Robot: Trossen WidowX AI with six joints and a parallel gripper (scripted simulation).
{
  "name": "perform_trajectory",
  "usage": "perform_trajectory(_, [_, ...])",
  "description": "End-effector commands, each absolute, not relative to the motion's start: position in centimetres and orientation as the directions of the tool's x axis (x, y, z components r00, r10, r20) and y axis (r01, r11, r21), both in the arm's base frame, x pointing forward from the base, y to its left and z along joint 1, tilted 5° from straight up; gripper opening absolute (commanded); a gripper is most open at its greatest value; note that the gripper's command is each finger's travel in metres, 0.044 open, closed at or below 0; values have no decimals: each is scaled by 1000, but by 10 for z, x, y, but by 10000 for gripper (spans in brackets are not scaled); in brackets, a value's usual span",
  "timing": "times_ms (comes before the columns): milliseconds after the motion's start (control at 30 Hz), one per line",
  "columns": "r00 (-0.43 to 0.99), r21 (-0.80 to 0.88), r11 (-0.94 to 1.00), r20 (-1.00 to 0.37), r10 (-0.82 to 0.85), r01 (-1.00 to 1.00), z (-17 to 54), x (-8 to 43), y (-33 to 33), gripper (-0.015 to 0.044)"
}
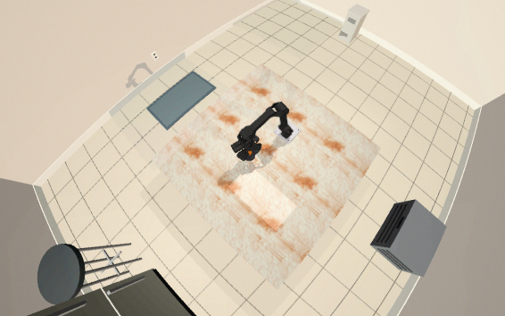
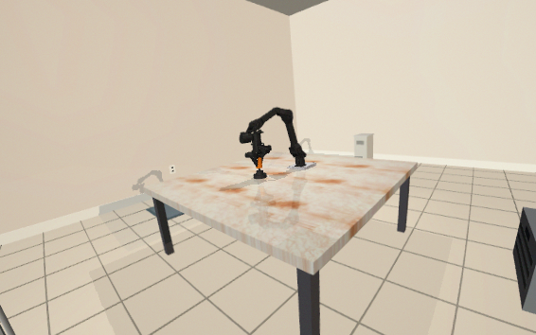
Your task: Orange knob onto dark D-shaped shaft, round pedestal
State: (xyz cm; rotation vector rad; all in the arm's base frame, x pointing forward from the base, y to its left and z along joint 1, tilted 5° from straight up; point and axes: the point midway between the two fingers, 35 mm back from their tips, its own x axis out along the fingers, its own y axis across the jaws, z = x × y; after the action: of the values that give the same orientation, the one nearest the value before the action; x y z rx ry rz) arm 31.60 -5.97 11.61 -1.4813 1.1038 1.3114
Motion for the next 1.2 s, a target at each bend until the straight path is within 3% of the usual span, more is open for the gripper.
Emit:
perform_trajectory(0, [63,-32,-357,-995,-76,-934,117,317,-59,0])
perform_trajectory(1167, [63,-26,-418,-995,-76,-908,118,317,-59,0])
